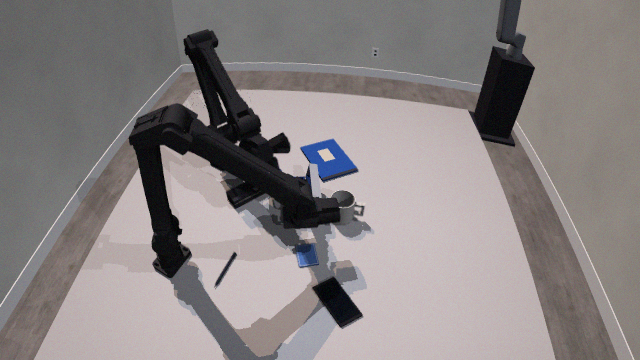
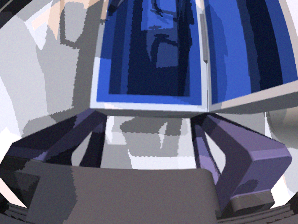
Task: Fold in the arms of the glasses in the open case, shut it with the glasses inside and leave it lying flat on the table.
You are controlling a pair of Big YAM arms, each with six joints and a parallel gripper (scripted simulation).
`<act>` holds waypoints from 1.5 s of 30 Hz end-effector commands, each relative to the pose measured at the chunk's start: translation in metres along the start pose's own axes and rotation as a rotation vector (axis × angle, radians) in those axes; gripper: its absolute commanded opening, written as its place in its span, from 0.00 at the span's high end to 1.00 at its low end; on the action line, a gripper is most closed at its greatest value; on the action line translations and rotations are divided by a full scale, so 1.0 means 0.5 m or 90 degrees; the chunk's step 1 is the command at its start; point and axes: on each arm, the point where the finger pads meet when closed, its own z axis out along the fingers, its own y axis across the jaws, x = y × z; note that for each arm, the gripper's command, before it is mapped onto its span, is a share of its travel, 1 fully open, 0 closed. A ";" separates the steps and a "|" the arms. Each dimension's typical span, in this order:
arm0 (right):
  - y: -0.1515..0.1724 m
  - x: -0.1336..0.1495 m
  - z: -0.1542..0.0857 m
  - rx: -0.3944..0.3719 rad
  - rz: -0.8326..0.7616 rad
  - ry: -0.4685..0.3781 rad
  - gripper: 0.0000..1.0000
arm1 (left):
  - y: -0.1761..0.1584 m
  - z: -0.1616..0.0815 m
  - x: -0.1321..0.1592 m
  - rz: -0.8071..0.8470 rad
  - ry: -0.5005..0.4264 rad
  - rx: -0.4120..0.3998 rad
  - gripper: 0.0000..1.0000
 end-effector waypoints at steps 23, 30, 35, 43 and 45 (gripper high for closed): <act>0.063 0.018 0.034 -0.061 -0.057 0.001 0.43 | 0.007 0.017 -0.111 -0.012 -0.044 0.009 1.00; 0.064 0.018 0.034 -0.062 -0.056 0.002 0.43 | -0.004 0.010 -0.132 -0.018 -0.054 0.018 1.00; 0.064 0.019 0.034 -0.062 -0.056 0.002 0.43 | -0.009 0.006 -0.139 -0.027 -0.058 0.021 1.00; 0.064 0.019 0.034 -0.062 -0.056 0.002 0.43 | 0.005 0.018 -0.120 -0.021 -0.049 0.011 1.00; 0.064 0.019 0.034 -0.061 -0.056 0.002 0.43 | -0.012 0.006 -0.143 -0.025 -0.060 0.022 1.00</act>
